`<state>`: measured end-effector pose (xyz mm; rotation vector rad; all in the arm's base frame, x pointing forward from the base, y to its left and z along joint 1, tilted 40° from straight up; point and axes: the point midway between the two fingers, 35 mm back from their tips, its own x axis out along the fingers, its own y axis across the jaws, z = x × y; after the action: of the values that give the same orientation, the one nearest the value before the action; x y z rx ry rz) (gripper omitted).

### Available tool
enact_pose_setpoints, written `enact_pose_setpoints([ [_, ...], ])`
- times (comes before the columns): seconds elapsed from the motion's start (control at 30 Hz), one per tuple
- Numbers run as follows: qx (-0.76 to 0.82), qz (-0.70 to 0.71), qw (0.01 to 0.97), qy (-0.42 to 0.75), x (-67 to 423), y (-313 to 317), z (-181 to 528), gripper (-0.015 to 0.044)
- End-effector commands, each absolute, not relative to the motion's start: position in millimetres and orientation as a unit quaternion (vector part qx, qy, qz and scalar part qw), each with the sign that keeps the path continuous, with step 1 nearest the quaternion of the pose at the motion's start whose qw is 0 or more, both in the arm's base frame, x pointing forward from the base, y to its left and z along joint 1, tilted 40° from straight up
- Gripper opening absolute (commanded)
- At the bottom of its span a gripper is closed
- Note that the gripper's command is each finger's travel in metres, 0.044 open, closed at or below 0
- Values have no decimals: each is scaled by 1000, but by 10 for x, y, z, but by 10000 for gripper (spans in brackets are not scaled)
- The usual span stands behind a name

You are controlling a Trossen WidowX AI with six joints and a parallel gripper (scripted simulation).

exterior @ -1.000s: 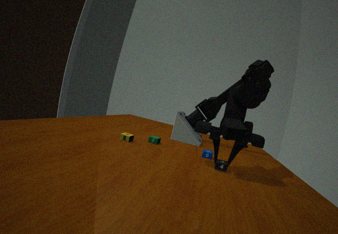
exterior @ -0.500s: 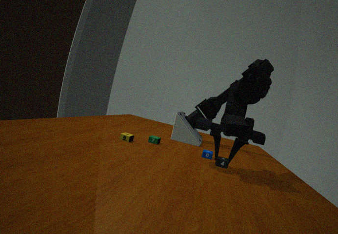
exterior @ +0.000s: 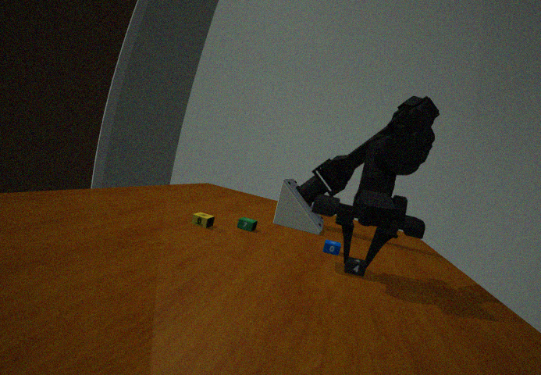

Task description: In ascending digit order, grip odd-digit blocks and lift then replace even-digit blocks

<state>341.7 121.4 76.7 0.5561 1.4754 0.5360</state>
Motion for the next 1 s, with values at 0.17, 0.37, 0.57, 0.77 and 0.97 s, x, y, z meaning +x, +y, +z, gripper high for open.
enact_pose_setpoints([
  [0.17,250,236,671,657,3404,1231,731,120],
  [0.37,250,236,671,657,3404,1231,731,225],
  [0.57,250,236,671,657,3404,1231,731,383],
  [0.77,250,236,671,657,3406,1155,818,400],
  [0.97,250,236,671,657,3396,996,1005,400],
])
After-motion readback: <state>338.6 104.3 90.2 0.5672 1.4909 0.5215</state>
